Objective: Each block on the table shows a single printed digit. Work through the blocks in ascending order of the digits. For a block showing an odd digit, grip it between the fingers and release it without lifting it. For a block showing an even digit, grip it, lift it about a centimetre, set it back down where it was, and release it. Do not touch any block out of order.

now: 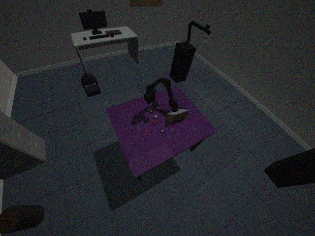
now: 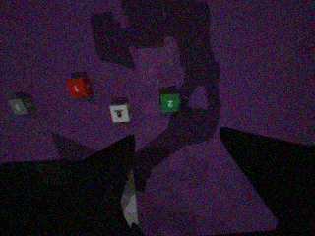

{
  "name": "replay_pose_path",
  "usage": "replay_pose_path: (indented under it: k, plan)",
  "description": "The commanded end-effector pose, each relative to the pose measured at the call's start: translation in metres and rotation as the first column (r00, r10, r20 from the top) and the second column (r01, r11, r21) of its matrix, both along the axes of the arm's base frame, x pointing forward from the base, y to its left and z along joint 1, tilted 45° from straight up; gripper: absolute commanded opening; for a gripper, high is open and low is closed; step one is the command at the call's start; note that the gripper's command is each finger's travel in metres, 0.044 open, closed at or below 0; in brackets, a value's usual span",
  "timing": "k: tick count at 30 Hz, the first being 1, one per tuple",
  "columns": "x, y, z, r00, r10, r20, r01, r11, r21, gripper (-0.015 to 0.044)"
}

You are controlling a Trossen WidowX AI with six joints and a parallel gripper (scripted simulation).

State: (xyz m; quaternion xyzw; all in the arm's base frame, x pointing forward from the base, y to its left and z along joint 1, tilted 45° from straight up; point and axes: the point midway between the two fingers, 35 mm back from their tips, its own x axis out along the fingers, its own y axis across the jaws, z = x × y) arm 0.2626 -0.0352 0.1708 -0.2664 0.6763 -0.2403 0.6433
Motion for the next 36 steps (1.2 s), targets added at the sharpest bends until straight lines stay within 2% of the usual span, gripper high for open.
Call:
replay_pose_path:
  k: [1, 21, 29, 36]
  plan:
    - [-0.001, 0.004, 0.001, 1.000, 0.012, 0.007, -0.011, 0.998, -0.054, 0.0400]
    - [-0.001, 0.005, 0.000, 1.000, 0.012, 0.007, -0.012, 0.998, -0.054, 0.0400]
    - [-0.004, 0.065, -0.060, 1.000, 0.015, 0.006, -0.014, 0.999, -0.048, 0.0400]
    - [-0.005, 0.068, -0.064, 1.000, 0.012, 0.007, -0.011, 0.999, -0.050, 0.0400]
